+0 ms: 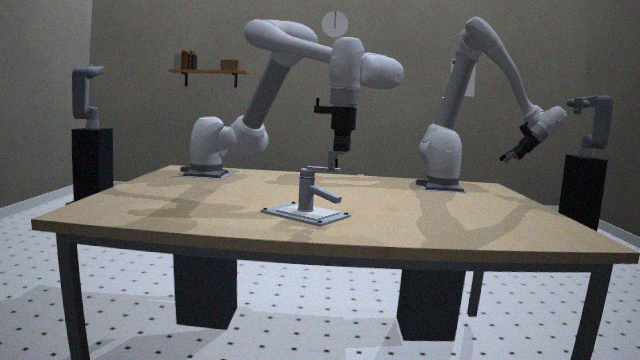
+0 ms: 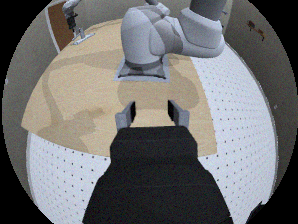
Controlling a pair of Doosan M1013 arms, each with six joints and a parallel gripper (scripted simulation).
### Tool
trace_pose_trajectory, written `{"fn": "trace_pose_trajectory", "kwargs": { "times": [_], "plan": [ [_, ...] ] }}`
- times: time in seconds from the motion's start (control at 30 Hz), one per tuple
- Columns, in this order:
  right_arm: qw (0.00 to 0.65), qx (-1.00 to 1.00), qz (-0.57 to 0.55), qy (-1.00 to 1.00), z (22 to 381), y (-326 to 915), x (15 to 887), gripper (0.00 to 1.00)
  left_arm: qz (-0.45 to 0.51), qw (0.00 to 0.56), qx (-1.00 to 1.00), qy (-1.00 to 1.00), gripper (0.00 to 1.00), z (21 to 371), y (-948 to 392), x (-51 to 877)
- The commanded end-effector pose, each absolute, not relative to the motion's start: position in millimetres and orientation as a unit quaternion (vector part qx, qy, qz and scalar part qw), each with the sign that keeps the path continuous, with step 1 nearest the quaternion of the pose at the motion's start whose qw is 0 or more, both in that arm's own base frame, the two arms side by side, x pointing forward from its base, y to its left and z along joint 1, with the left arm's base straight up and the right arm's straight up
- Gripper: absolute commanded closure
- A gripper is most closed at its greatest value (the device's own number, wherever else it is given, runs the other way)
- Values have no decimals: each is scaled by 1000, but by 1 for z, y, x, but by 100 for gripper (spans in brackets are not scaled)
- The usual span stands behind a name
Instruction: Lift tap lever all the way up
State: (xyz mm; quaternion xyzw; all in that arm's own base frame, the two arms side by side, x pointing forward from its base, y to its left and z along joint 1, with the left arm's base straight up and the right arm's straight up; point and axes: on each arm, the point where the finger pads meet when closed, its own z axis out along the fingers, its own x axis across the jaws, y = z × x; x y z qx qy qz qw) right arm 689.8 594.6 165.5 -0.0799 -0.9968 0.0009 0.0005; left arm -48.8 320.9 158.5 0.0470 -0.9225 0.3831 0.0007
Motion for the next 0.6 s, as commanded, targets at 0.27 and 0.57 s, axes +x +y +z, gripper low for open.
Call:
{"fn": "trace_pose_trajectory", "kwargs": {
  "times": [0.27,0.57],
  "plan": [
    [0,-80,0,-997,159,595,690,0,383,1,47,-923,0,159,321,-49],
    [0,-80,0,-997,155,595,690,0,383,1,47,-923,0,159,321,-49]
  ]
}}
